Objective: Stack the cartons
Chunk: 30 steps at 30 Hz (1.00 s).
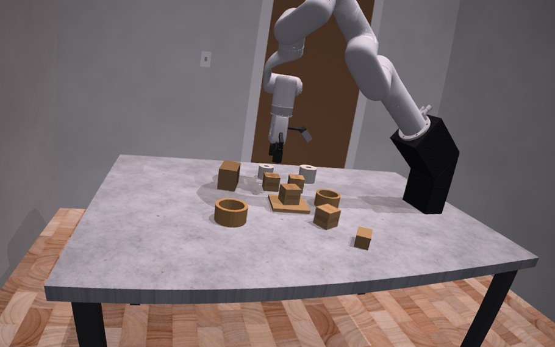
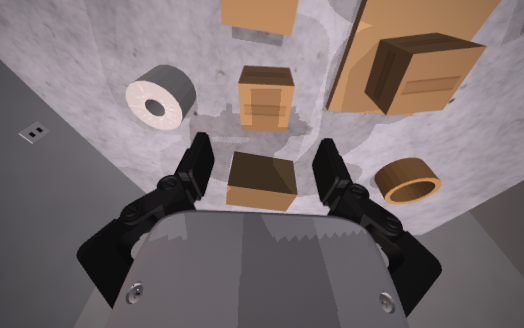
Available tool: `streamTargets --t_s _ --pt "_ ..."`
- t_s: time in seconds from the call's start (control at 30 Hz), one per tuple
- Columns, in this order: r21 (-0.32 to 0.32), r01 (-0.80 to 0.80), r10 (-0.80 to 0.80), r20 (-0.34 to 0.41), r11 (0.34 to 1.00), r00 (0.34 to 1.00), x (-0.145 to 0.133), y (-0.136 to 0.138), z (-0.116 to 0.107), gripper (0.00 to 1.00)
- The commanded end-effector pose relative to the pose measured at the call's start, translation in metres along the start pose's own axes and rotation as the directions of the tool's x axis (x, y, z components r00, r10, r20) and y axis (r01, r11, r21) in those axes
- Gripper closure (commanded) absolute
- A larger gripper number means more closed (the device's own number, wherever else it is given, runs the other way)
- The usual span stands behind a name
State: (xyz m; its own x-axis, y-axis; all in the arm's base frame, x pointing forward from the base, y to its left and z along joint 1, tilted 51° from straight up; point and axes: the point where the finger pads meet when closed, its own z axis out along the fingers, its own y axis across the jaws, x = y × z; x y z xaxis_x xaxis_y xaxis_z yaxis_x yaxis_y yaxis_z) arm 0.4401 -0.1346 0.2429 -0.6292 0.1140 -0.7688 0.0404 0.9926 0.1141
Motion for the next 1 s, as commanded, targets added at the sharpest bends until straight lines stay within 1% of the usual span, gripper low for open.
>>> streamTargets --t_s 0.0,0.53,0.97 --pt "0.001 0.001 -0.001 0.002 1.0 1.0 -0.001 0.0 0.002 0.0" --pt "0.001 0.001 -0.001 0.001 1.0 1.0 -0.002 0.0 0.019 0.0" --pt "0.001 0.001 -0.001 0.001 1.0 1.0 -0.002 -0.001 0.04 0.0"
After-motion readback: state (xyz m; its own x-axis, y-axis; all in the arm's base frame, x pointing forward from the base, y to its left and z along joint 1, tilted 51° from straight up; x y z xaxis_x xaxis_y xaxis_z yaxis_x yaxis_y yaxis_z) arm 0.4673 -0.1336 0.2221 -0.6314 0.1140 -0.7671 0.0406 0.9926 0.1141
